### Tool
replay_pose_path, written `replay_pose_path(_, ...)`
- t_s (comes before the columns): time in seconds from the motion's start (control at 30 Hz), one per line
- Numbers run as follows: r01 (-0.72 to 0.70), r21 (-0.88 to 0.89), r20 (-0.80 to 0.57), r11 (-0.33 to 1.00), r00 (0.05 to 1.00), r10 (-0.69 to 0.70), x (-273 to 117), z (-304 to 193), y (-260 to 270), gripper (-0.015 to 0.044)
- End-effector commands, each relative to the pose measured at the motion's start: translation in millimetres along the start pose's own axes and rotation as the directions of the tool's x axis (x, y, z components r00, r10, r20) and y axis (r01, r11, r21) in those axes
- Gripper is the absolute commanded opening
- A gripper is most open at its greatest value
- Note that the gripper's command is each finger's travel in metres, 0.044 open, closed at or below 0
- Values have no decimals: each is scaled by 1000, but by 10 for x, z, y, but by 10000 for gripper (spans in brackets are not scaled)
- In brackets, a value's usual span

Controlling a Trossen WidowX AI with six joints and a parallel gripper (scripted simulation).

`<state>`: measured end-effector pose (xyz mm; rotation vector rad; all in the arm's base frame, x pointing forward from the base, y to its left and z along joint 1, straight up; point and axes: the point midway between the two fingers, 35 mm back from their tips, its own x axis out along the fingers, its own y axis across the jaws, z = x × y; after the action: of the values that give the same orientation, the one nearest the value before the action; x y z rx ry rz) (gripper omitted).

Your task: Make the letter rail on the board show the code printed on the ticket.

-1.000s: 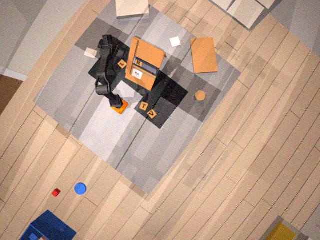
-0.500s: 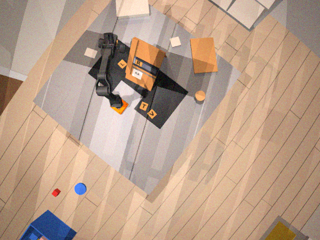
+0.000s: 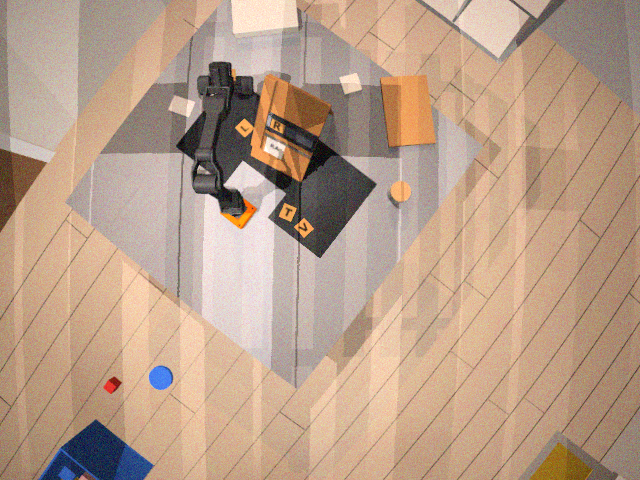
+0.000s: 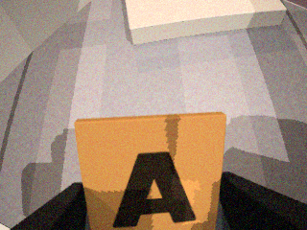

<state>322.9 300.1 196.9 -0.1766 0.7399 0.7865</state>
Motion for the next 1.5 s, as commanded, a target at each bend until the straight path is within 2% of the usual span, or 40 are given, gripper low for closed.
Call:
replay_pose_path(0.0,1,-61,44,998,999,2,-67,124,-24,0)
replay_pose_path(0.83,96,-393,217,914,976,-9,-332,577,-189,0)
replay_pose_path(1.47,312,-518,340,796,929,-144,-814,824,-881,0)
